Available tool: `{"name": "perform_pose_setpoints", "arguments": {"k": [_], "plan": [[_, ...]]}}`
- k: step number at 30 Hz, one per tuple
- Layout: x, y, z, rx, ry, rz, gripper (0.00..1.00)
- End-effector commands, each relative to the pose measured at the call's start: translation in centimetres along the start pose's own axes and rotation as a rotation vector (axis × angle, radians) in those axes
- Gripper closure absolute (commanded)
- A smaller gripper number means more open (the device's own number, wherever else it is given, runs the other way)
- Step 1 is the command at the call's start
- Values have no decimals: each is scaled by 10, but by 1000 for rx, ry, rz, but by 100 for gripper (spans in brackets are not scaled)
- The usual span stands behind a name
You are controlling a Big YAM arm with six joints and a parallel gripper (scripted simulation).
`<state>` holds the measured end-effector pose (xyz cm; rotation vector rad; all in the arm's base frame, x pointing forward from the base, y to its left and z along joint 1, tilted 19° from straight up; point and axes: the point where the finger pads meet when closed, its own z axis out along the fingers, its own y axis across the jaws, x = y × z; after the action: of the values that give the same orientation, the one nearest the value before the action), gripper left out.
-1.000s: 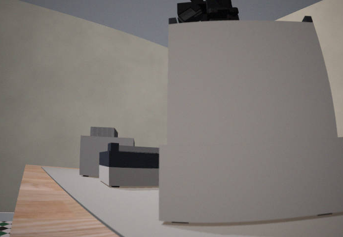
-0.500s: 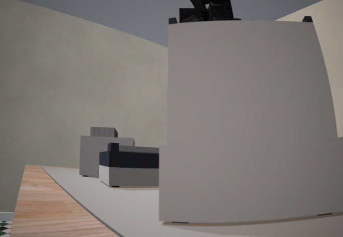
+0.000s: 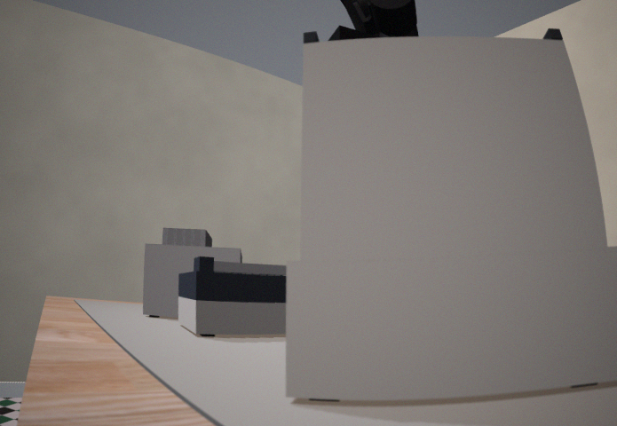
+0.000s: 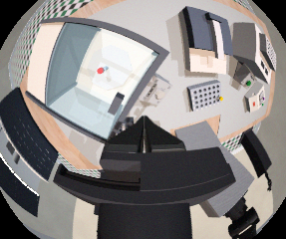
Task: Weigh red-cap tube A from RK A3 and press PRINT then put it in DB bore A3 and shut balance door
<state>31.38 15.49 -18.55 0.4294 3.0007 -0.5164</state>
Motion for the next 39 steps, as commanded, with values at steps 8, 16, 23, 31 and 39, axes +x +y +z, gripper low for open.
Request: {"name": "perform_pose_setpoints", "arguments": {"k": [8, 16, 23, 31, 39], "plan": [[12, -22, 33, 5, 13, -325, 100], [21, -35, 53, -1, 14, -592, 100], [26, -44, 67, -2, 13, -731, 100], [15, -35, 58, -24, -29, -846, 100], [22, -37, 63, -10, -9, -852, 100]]}}
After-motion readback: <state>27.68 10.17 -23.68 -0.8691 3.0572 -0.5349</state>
